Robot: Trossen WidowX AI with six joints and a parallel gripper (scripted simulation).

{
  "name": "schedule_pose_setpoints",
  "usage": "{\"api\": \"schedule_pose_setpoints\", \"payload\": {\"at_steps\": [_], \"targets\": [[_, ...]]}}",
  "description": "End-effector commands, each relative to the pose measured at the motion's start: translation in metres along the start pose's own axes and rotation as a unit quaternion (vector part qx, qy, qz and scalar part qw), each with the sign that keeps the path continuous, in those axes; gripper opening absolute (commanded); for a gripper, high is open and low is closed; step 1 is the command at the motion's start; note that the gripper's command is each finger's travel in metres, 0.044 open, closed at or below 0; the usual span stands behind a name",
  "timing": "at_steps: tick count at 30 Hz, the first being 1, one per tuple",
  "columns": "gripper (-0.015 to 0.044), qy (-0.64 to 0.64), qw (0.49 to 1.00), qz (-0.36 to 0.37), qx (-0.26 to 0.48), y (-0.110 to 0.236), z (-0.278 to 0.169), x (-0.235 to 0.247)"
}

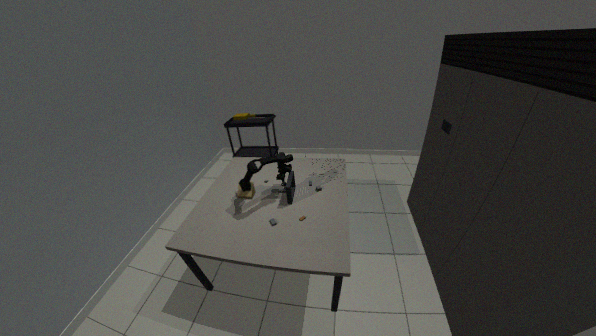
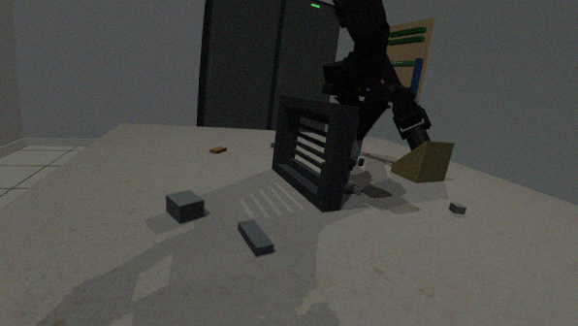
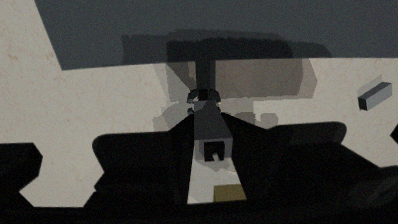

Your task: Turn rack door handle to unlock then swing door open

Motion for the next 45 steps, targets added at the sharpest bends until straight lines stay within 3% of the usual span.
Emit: {"api": "schedule_pose_setpoints", "payload": {"at_steps": [1, 8, 15, 23, 34, 45], "targets": [[0.0035, 0.003, 1.0, -0.001, 0.003, -0.0025, -0.0013, 0.0002], [0.0019, 0.019, 1.0, -0.001, 0.003, -0.0025, -0.0013, 0.0002], [0.0019, 0.186, 0.983, -0.001, 0.003, -0.0025, -0.0013, 0.0002], [0.0019, 0.375, 0.927, 0.0, 0.003, -0.0025, -0.0013, 0.0002], [0.0019, 0.609, 0.793, 0.001, 0.003, -0.0025, -0.0013, 0.0002], [0.0019, 0.799, 0.601, 0.001, 0.003, -0.0025, -0.0013, 0.0002]]}}
Point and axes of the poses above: the point midway between the two fingers, 35 mm back from their tips, its own y axis back along the fingers, its own x axis across the jaws, z = x × y, the point moved 8 cm from there along y, back along the fingers, and after that the axes turned 4 degrees about y, right-handed, at the moved point
